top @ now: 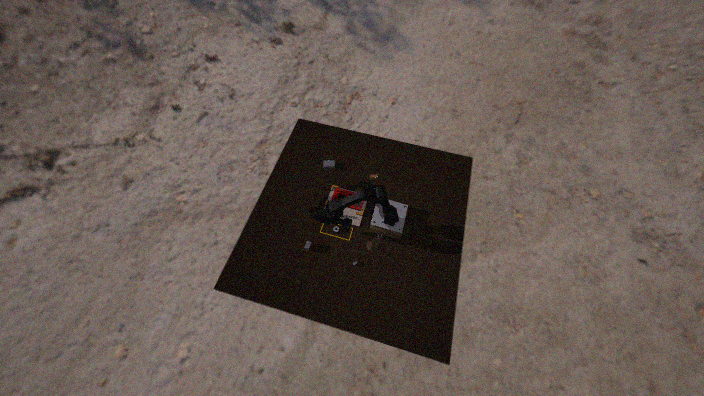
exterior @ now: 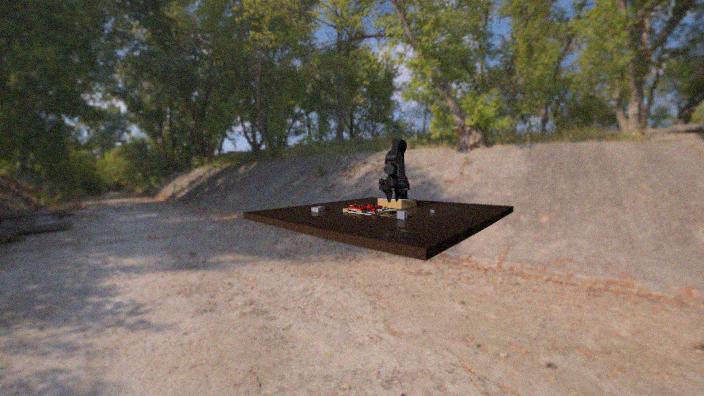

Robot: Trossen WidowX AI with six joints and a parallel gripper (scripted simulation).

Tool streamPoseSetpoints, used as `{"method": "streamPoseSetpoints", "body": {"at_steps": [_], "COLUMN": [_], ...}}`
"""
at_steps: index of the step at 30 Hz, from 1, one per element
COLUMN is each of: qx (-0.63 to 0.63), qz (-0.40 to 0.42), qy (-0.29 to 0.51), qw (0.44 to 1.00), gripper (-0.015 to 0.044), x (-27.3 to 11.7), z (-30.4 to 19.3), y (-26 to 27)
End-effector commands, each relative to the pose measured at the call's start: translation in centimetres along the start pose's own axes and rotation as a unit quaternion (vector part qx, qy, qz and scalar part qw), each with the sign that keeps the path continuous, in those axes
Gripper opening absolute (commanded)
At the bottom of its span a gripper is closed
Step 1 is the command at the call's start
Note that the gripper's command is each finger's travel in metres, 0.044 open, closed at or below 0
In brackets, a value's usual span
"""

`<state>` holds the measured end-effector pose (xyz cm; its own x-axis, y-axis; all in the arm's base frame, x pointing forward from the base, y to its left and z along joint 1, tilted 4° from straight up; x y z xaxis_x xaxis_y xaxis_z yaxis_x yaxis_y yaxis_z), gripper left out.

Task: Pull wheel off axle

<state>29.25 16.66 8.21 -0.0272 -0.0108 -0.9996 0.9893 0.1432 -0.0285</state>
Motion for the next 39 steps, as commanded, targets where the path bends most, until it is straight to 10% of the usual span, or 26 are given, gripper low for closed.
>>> {"method": "streamPoseSetpoints", "body": {"at_steps": [1,39], "qx": [0.000,0.001], "qz": [-0.003,-0.008], "qy": [-0.001,-0.001], "qw": [1.000,1.000], "gripper": [0.0431,0.0440], "x": [-1.5,-5.0], "z": [0.8,3.2], "y": [-2.0,-8.0]}}
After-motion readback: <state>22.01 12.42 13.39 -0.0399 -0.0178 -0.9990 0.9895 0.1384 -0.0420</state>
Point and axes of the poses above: the point midway between the two fingers, 35 mm back from their tips, its own x axis out along the fingers, its own y axis across the jaws, z = x × y, the point moved 5 cm from there along -x, back along the fingers, and after that the axes turned 2 degrees about -x, right-handed, at the moved point
